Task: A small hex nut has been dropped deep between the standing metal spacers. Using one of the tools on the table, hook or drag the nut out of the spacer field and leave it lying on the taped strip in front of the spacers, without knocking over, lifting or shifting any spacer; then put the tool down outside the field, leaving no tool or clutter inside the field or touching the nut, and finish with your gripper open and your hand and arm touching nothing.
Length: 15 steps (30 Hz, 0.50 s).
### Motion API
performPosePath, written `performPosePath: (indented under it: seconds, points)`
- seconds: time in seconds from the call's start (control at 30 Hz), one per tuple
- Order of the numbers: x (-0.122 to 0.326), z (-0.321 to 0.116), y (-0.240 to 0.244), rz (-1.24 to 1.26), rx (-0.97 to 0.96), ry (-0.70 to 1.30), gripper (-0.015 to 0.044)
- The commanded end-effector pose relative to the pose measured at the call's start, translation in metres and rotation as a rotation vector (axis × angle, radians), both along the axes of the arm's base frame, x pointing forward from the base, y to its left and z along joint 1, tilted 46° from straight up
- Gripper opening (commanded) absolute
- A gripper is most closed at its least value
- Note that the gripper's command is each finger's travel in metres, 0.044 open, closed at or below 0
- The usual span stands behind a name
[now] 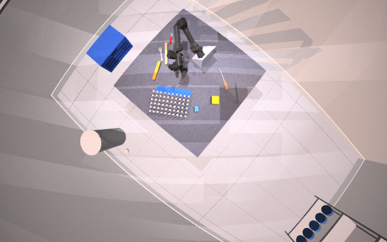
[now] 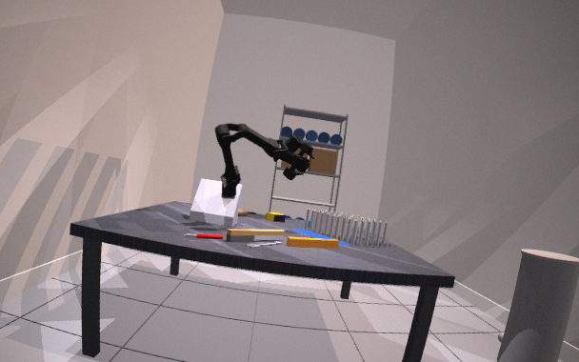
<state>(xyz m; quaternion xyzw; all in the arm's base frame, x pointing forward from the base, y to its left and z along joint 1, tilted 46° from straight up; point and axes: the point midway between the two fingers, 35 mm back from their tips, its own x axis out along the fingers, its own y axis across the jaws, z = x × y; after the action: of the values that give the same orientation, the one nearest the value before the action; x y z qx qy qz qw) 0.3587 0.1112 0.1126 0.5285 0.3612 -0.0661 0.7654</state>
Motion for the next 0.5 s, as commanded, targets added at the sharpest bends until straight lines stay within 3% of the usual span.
performPosePath:
  seconds: [0.0,0.47]
  points:
    - [0.029,-0.045,-0.05,0.164,-0.469,-0.192,0.044]
    - [0.033,-0.089,-0.121,0.38,-1.151,-0.298,0.044]
